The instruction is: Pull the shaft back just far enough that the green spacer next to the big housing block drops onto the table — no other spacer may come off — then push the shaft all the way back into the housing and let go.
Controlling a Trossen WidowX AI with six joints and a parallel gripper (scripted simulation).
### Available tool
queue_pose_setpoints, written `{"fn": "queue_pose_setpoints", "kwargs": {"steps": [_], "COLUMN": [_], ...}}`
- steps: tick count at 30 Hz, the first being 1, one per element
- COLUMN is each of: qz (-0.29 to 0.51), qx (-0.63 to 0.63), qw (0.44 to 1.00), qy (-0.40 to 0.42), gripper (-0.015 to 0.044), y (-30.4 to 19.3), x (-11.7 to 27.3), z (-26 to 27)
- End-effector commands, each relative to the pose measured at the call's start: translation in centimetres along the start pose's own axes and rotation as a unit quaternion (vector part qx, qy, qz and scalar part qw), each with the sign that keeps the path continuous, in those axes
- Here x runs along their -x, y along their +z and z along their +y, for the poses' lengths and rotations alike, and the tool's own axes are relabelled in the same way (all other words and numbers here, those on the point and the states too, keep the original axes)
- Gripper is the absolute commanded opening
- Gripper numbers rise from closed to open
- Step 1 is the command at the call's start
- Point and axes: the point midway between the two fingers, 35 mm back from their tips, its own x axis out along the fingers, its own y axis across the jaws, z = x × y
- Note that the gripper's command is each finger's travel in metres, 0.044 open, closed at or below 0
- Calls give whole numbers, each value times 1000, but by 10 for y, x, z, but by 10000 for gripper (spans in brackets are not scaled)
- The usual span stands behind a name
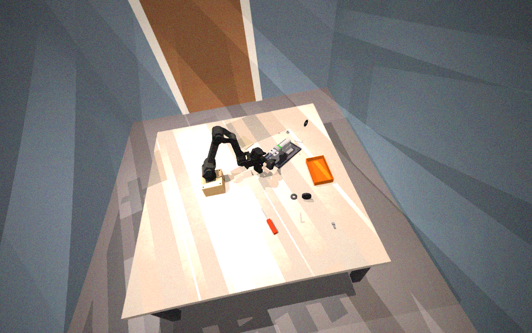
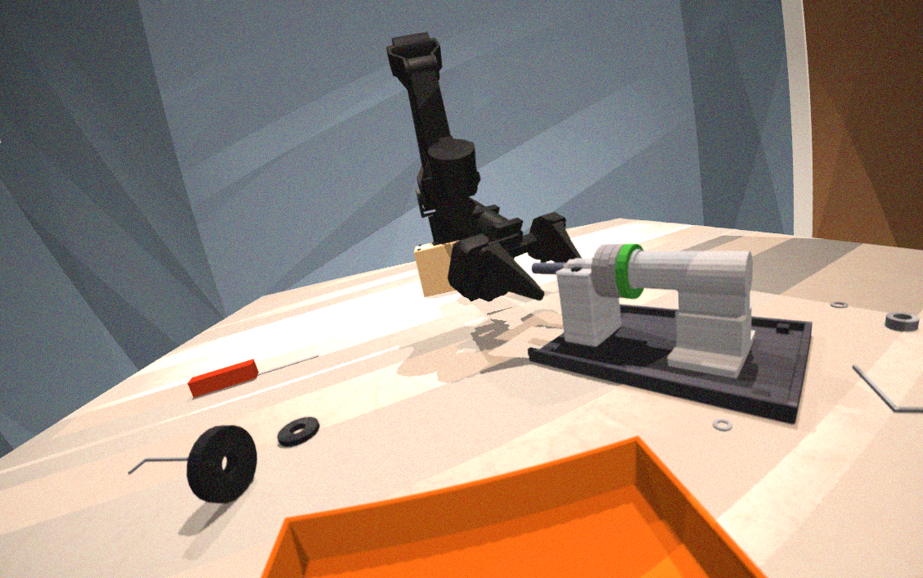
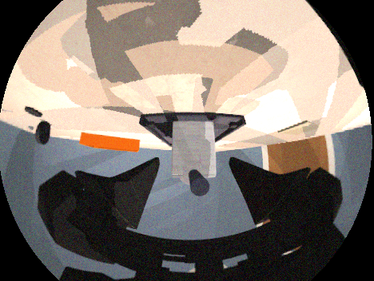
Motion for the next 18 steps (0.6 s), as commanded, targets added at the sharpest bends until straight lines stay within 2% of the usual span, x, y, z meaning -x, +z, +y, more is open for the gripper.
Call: {"fn": "queue_pose_setpoints", "kwargs": {"steps": [1, 15, 18], "qz": [0, 0, 0], "qx": [0, 0, 0], "qw": [1000, 1000, 1000], "qy": [0, 0, 0], "gripper": [414, 46, 26], "y": [0, 0, 0], "x": [0, 0, 0], "z": [0, 0, 0]}}
